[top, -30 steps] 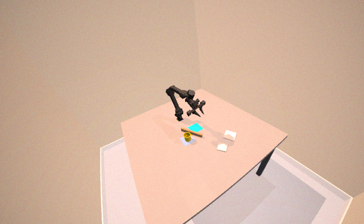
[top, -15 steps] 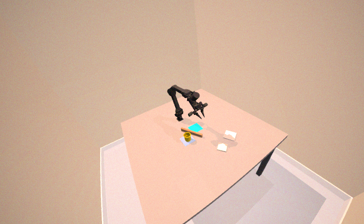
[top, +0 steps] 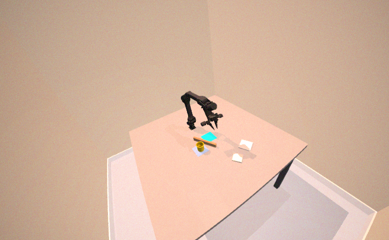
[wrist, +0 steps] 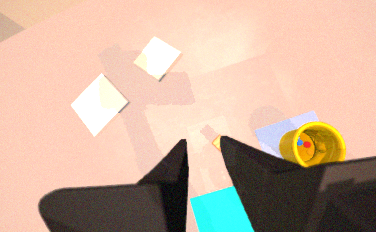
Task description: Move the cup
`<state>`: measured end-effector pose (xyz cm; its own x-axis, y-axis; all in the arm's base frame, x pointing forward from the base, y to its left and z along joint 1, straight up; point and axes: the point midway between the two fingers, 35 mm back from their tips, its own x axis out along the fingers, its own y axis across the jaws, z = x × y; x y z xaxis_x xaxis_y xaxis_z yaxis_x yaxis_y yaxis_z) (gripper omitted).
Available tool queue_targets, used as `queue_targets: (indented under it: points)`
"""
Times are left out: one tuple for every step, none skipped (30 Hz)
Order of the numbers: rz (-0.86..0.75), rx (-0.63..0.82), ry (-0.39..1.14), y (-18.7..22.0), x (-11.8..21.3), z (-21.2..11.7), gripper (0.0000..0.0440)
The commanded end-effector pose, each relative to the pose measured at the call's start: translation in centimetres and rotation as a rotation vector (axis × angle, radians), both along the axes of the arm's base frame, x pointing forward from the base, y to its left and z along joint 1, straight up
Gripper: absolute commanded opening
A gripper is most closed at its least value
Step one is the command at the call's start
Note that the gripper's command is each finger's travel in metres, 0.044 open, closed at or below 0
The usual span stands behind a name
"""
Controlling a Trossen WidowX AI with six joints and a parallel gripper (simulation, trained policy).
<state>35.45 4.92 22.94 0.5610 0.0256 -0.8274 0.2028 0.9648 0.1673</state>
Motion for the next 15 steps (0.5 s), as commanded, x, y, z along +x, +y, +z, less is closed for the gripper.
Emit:
queue_targets:
  points:
    - [0.0, -0.021, 0.047, -0.4, 0.0, -0.3, 0.0119]
    - [0.001, -0.026, 0.062, -0.5, -0.1, -0.4, 0.0121]
    - [0.001, -0.031, 0.078, -0.6, -0.1, -0.6, 0.0122]
    - [0.002, -0.035, 0.093, -0.7, -0.2, -0.7, 0.0123]
    - [0.002, -0.04, 0.108, -0.9, -0.2, -0.9, 0.0124]
    - [0.003, -0.045, 0.123, -1.0, -0.3, -1.0, 0.0124]
    - [0.004, -0.05, 0.138, -1.1, -0.3, -1.1, 0.0125]
    - [0.005, -0.055, 0.153, -1.3, -0.4, -1.3, 0.0125]
    - [0.007, -0.06, 0.168, -1.4, -0.4, -1.4, 0.0125]
    - [0.008, -0.064, 0.183, -1.6, -0.5, -1.6, 0.0125]
    - [0.009, -0.069, 0.198, -1.7, -0.5, -1.7, 0.0125]
    - [0.011, -0.074, 0.213, -1.9, -0.6, -1.8, 0.0124]
    - [0.013, -0.078, 0.228, -2.1, -0.7, -2.0, 0.0124]
    - [0.014, -0.083, 0.243, -2.2, -0.7, -2.1, 0.0123]
    - [0.016, -0.087, 0.258, -2.4, -0.8, -2.2, 0.0122]
